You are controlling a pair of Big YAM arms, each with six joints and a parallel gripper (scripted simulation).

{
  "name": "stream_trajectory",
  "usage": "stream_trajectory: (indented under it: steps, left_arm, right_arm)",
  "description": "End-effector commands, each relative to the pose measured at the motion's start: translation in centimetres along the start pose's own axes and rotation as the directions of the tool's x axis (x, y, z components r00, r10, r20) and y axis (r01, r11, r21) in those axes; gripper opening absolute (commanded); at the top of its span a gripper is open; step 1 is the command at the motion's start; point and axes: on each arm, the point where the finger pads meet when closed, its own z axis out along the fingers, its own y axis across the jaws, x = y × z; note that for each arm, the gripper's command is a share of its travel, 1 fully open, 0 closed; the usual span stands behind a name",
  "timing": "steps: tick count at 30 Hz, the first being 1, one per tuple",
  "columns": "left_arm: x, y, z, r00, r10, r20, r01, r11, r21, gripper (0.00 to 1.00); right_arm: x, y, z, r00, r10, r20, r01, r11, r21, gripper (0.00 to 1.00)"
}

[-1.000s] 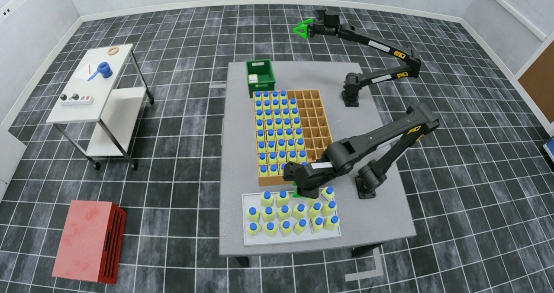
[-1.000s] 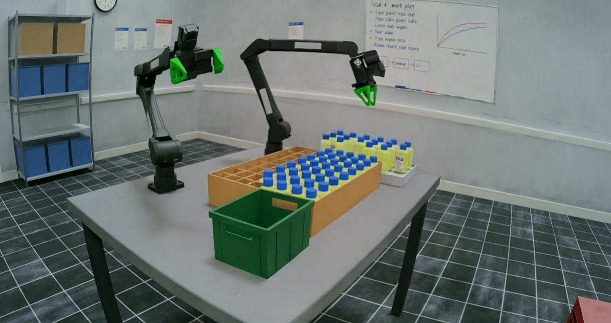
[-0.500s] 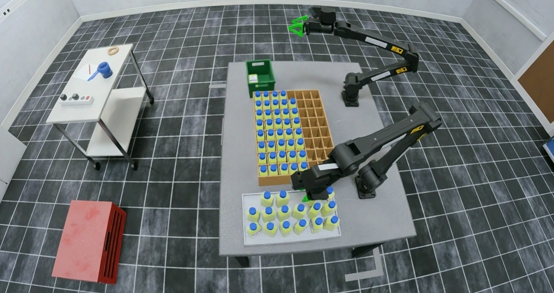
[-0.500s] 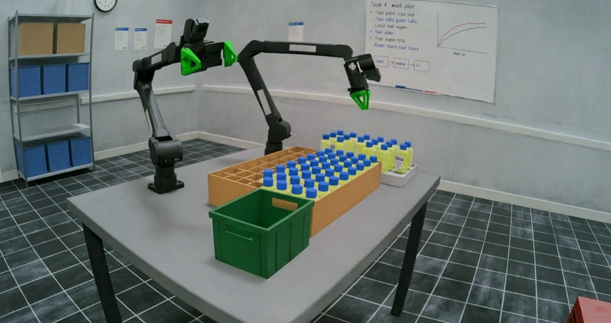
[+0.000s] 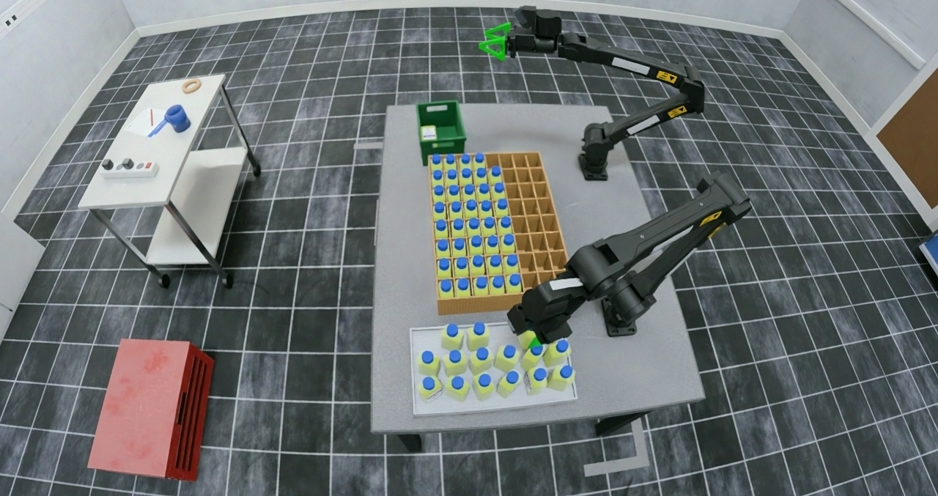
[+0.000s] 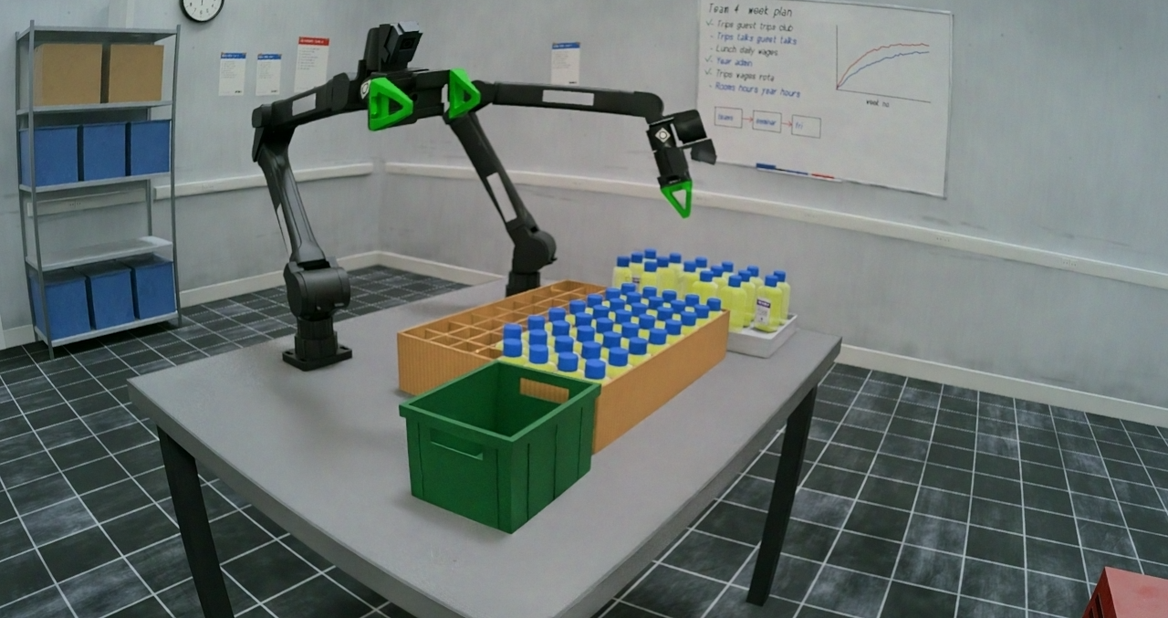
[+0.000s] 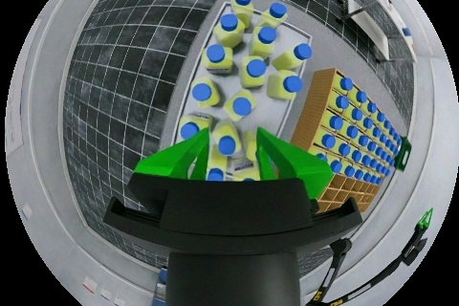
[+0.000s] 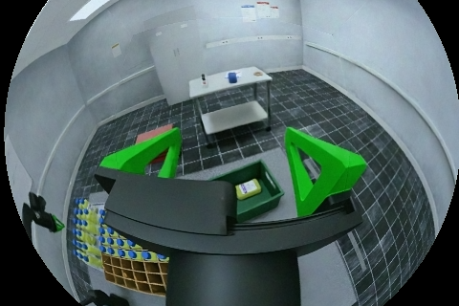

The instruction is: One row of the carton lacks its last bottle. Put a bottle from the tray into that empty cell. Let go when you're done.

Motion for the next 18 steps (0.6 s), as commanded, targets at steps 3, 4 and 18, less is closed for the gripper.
stream_trajectory:
  steps: [3, 4, 18]
  left_arm:
    - [0.4, 1.5, -0.8, 0.984, -0.171, 0.057, 0.174, 0.983, -0.050, 0.44]
    - [0.4, 1.5, -0.8, 0.984, -0.171, 0.057, 0.174, 0.983, -0.050, 0.44]
    - [3.8, 3.8, 0.1, 0.915, -0.393, 0.094, 0.403, 0.904, -0.146, 0.44]
  right_arm:
    - [-6.0, 3.1, 1.5, 0.994, -0.034, 0.106, 0.041, 0.997, -0.067, 1.00]
    - [-6.0, 3.1, 1.5, 0.994, -0.034, 0.106, 0.041, 0.997, -0.067, 1.00]
    - [-7.4, 6.6, 4.0, 0.988, -0.068, 0.137, 0.087, 0.987, -0.135, 1.00]
